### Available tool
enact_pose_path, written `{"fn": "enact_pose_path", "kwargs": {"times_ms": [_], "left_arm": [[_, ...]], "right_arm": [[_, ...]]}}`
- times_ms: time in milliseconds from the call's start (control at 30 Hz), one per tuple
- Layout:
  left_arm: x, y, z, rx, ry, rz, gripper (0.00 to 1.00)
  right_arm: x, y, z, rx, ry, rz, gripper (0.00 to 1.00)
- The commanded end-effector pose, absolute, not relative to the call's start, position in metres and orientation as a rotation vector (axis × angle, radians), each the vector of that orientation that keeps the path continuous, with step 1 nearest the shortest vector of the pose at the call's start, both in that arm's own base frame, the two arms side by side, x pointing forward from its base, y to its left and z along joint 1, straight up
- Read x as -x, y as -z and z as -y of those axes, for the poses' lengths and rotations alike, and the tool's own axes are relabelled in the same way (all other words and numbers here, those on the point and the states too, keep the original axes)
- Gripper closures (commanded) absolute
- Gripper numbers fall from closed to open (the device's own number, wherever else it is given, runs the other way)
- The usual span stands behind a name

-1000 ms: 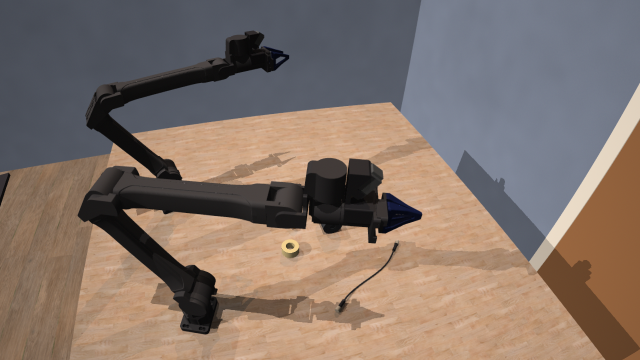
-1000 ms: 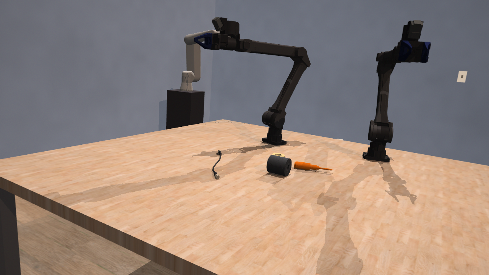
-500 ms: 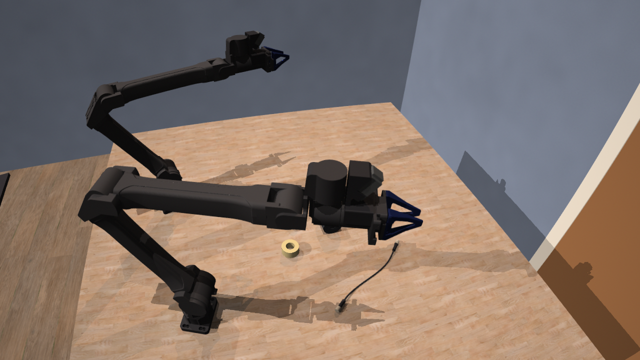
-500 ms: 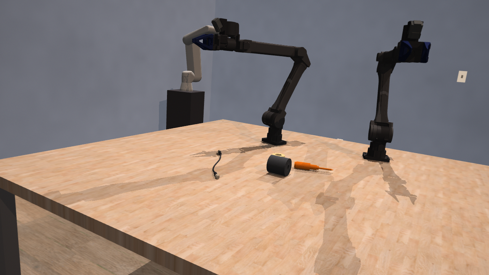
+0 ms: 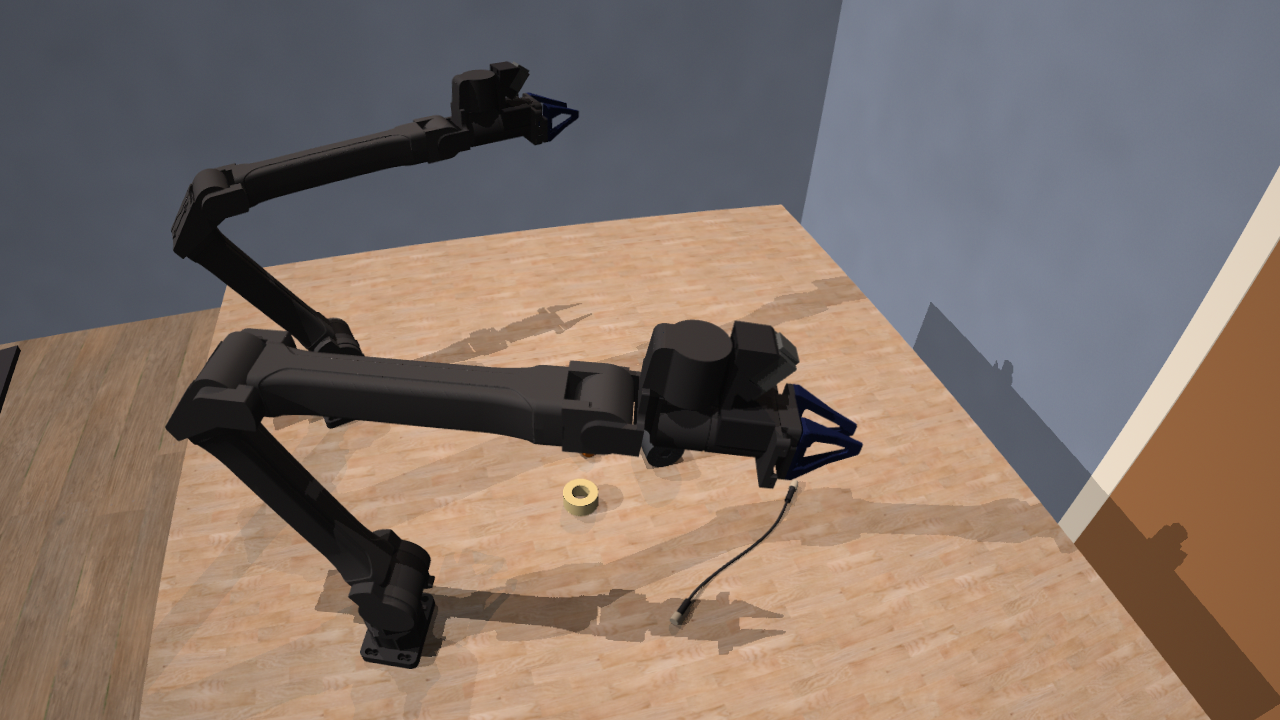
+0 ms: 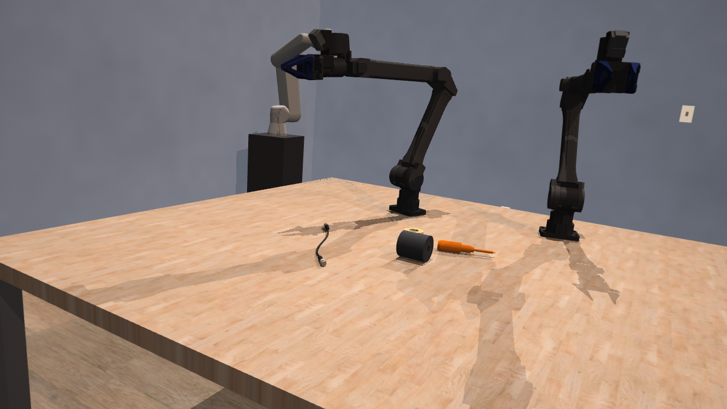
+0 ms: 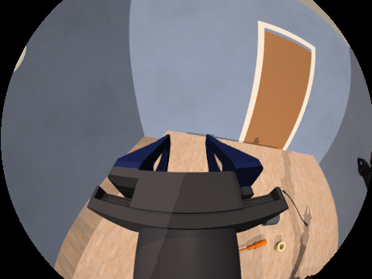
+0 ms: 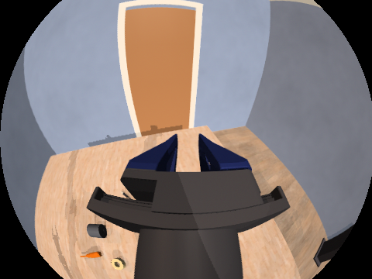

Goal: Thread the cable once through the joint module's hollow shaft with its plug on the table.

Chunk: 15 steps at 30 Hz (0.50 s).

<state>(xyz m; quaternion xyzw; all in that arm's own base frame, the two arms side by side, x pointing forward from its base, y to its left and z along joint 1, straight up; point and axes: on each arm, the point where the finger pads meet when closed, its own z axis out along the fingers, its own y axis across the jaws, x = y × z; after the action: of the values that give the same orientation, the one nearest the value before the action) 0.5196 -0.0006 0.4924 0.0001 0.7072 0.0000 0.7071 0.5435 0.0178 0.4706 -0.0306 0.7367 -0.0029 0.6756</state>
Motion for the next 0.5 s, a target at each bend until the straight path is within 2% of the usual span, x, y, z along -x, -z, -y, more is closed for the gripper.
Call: {"fn": "enact_pose_path", "kwargs": {"times_ms": [0,467], "left_arm": [[-0.518,-0.514,0.000,-0.004,-0.004,-1.528,0.54],[-0.518,-0.514,0.000,-0.004,-0.004,-1.528,0.54]], "right_arm": [[-0.560,-0.481,-0.029,0.127,0.031,-1.677,0.73],[-0.632,-0.377,-0.118,0.515,0.054,-2.011,0.73]]}}
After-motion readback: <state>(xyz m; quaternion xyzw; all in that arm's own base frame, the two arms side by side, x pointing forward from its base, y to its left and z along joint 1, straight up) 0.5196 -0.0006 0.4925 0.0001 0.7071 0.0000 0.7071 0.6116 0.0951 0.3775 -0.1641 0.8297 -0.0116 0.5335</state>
